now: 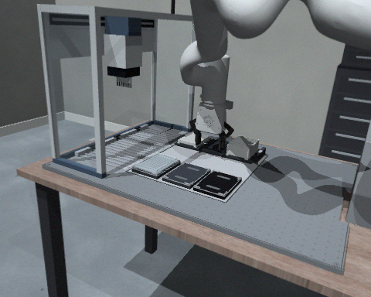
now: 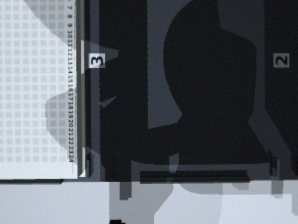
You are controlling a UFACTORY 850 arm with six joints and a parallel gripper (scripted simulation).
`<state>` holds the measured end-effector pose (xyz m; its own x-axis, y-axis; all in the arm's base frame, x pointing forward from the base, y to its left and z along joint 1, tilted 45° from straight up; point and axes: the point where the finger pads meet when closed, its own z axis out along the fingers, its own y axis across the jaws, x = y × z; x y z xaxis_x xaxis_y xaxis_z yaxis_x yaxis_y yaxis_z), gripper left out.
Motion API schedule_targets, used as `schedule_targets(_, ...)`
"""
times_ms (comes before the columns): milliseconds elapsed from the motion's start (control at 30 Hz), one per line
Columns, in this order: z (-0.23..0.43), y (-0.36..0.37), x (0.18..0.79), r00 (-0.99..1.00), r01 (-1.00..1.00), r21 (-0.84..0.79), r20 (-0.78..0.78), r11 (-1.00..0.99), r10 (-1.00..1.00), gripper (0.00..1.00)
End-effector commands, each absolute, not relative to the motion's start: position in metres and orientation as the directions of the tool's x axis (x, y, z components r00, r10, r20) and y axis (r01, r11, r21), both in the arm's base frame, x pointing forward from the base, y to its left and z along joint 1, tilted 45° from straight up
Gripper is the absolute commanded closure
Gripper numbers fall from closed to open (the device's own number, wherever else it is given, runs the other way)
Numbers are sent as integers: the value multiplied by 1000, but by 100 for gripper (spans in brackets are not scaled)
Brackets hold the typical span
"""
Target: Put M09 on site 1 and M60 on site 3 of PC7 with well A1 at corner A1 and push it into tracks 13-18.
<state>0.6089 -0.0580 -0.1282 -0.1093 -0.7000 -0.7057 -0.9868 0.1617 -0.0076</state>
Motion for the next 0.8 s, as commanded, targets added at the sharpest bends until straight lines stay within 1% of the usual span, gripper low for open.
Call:
schedule_targets(0, -123, -64, 609, -109, -987, -9, -705, 163, -700, 0)
schedule_targets(767, -98, -88, 605, -109, -987, -9, -705, 163, -701, 0)
